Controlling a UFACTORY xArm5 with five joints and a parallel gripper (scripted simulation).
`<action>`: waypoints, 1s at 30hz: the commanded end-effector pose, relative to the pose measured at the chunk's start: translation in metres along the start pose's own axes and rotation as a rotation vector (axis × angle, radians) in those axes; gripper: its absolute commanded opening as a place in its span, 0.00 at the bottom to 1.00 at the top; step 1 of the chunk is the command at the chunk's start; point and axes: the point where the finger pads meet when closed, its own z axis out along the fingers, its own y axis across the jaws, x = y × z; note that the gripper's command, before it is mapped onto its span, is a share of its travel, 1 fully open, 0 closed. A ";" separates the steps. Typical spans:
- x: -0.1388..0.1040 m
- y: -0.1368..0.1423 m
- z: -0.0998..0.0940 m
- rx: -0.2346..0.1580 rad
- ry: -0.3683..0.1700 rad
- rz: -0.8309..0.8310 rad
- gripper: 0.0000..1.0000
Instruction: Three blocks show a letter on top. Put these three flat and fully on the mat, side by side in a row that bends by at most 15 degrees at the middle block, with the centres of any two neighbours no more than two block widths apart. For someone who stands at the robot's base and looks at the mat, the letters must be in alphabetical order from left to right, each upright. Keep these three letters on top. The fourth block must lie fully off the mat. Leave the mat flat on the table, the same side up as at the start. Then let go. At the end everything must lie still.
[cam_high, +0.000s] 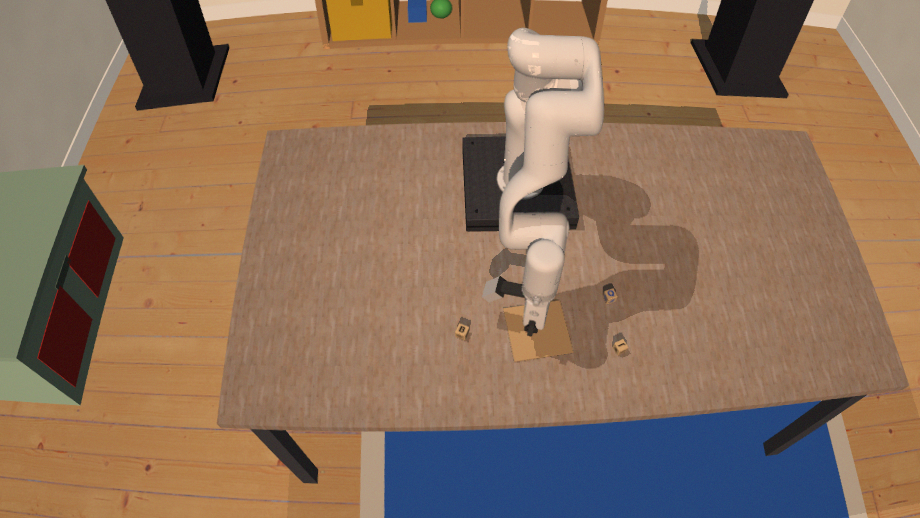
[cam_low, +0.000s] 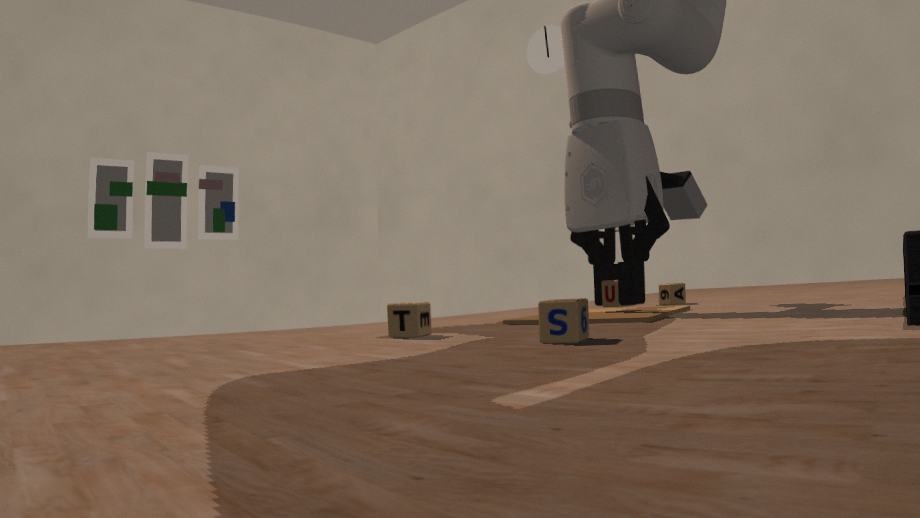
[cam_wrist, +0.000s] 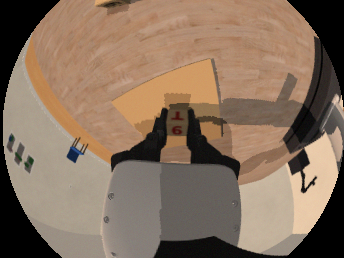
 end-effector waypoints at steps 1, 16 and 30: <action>0.000 -0.002 -0.010 0.004 -0.001 0.000 0.21; -0.002 -0.001 -0.093 0.004 -0.001 0.000 0.21; 0.018 -0.011 -0.095 0.005 -0.001 -0.058 0.21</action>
